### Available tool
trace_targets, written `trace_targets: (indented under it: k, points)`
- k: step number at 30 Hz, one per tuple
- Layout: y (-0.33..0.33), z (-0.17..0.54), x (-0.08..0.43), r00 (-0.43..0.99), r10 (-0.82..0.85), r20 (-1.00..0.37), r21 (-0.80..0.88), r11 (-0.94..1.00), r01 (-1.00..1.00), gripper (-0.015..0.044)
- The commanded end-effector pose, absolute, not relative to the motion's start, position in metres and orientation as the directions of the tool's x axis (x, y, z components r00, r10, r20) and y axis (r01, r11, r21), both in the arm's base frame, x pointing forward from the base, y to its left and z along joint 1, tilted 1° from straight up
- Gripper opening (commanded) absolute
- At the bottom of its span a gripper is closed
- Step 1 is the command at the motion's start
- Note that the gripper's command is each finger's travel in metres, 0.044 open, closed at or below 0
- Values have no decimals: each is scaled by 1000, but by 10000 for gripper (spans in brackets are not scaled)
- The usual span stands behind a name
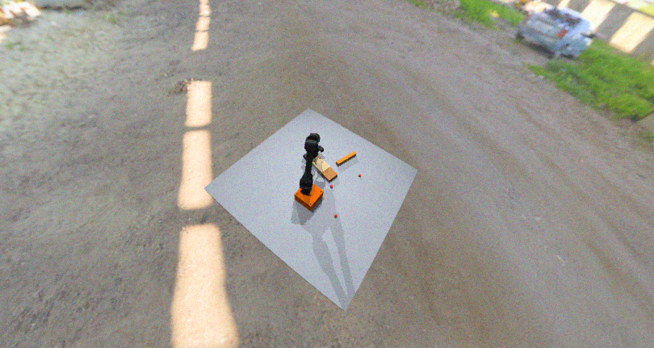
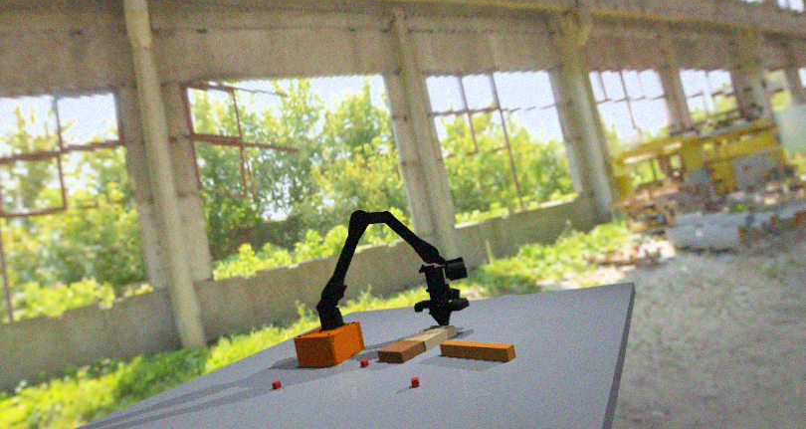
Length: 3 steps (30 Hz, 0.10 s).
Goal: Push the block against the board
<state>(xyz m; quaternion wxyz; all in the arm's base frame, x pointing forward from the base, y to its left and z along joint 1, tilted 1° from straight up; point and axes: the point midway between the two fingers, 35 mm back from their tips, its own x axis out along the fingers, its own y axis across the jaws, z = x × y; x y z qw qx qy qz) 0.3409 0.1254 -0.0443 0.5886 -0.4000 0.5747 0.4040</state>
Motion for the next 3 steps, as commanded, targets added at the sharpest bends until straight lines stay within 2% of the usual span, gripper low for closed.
trace_targets:
  k: [1,3]
  points:
    - [126,-44,342,13,12,-1000,-8,352,-936,0]
    - [129,-44,343,14,12,-1000,-8,352,-936,0]
